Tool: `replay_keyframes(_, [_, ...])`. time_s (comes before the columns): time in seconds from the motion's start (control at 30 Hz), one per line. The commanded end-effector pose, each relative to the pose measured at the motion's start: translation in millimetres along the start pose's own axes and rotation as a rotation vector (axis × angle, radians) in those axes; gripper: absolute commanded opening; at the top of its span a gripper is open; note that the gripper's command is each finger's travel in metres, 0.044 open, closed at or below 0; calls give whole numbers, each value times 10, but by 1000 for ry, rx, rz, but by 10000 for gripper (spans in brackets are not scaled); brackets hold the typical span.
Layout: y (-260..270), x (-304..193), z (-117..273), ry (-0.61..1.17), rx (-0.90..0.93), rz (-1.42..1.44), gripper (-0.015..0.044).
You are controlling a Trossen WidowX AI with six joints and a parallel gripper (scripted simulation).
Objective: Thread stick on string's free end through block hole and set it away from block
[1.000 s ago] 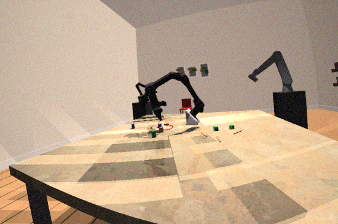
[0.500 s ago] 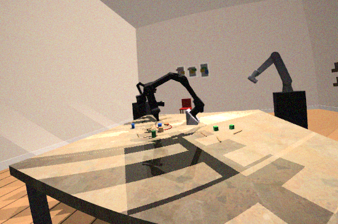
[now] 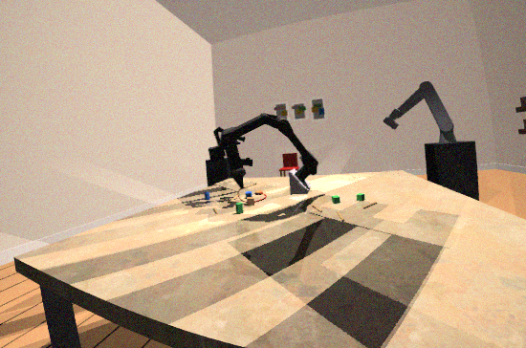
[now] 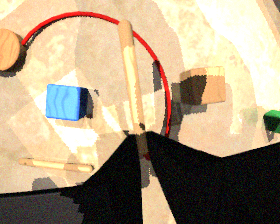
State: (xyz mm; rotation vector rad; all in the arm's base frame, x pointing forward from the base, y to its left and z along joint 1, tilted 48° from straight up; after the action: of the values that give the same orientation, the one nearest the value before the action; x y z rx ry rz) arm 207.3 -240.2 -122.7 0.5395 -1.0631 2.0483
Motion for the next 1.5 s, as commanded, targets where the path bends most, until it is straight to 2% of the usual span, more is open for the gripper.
replay_keyframes(0.0, [-2,-64,6,14,-1,-2,0])
replay_keyframes(1.47, [-70,-542,106,122,15,3,0])
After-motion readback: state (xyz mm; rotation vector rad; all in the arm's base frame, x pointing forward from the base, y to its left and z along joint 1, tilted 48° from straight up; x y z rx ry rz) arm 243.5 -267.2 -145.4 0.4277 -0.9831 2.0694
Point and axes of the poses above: the point midway between the two fingers, 35 mm back from their tips, its own z axis back along the fingers, its own y axis across the jaws, x = y × z, the point moved 5 cm from there along z, back along the fingers, and after that the axes turned 11 degrees about z, right-handed, at the moved point
